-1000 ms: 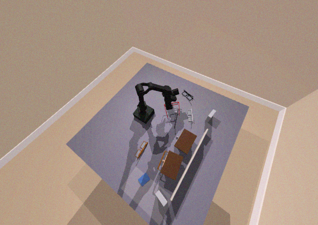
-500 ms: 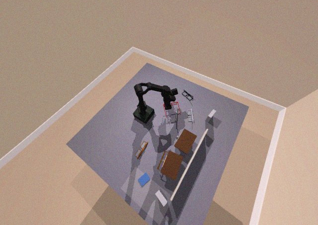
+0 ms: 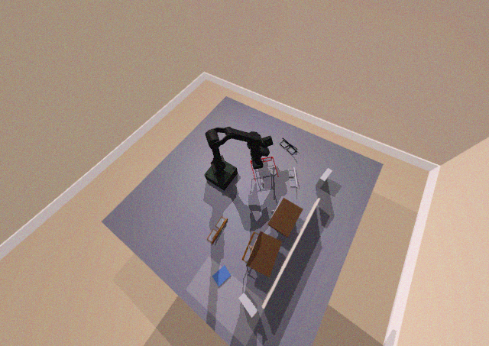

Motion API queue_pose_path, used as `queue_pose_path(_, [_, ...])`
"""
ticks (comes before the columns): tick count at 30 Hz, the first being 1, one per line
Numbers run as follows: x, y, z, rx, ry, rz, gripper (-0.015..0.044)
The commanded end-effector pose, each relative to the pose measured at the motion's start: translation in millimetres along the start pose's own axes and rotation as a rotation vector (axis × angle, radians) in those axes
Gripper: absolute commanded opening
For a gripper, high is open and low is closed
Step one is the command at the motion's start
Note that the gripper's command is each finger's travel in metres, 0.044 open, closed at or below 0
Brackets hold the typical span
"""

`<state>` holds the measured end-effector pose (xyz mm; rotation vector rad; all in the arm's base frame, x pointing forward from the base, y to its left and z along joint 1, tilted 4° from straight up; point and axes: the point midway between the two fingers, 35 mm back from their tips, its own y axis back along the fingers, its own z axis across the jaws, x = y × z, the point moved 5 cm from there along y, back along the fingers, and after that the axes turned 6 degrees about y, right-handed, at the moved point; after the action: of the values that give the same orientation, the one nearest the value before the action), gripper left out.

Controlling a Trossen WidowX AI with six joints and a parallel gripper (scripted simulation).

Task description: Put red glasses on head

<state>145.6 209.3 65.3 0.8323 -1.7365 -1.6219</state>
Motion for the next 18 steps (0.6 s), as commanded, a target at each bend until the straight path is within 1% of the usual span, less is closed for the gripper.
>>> queue_pose_path(1, [-0.2,-0.6,0.4,-0.005,-0.003,0.003,0.0])
queue_pose_path(18, [-5.8,-0.5,-0.2,-0.004,-0.003,0.003,0.0])
